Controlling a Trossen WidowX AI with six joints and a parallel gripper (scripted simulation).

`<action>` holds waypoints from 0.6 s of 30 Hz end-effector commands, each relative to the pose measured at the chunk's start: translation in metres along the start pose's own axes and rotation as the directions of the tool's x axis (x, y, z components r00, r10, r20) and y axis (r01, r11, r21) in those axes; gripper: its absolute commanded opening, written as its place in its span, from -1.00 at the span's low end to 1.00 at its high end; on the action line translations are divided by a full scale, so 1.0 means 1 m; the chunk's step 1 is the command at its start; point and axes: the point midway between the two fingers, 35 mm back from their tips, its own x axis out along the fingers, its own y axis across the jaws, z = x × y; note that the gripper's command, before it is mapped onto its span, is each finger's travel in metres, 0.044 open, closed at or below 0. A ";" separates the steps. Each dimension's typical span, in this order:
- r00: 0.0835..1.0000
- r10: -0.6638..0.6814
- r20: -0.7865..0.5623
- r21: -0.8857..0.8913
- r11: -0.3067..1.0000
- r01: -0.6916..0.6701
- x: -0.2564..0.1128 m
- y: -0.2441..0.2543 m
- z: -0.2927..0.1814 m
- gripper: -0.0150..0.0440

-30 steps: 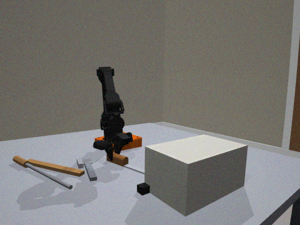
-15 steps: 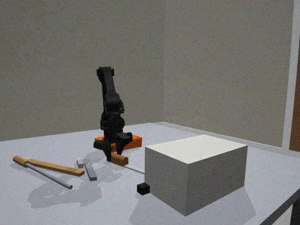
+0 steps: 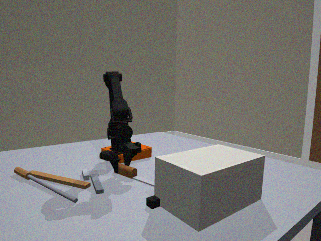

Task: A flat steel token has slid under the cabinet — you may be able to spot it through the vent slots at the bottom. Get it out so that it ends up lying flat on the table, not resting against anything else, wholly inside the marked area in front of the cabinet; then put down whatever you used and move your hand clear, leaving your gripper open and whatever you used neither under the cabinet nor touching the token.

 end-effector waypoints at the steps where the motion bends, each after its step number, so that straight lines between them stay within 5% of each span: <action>1: 1.000 0.000 0.000 0.000 1.000 0.000 0.000 0.000 0.000 0.16; 3: 1.000 0.000 0.000 0.000 1.000 0.000 0.000 0.000 0.000 -0.02; 11: 1.000 0.000 0.000 0.000 1.000 0.000 0.000 0.000 0.000 -0.20; 14: 1.000 0.000 0.000 0.000 1.000 0.000 0.000 0.000 0.000 -0.47; 18: 1.000 0.000 0.000 0.000 1.000 0.000 0.000 0.000 0.001 -0.49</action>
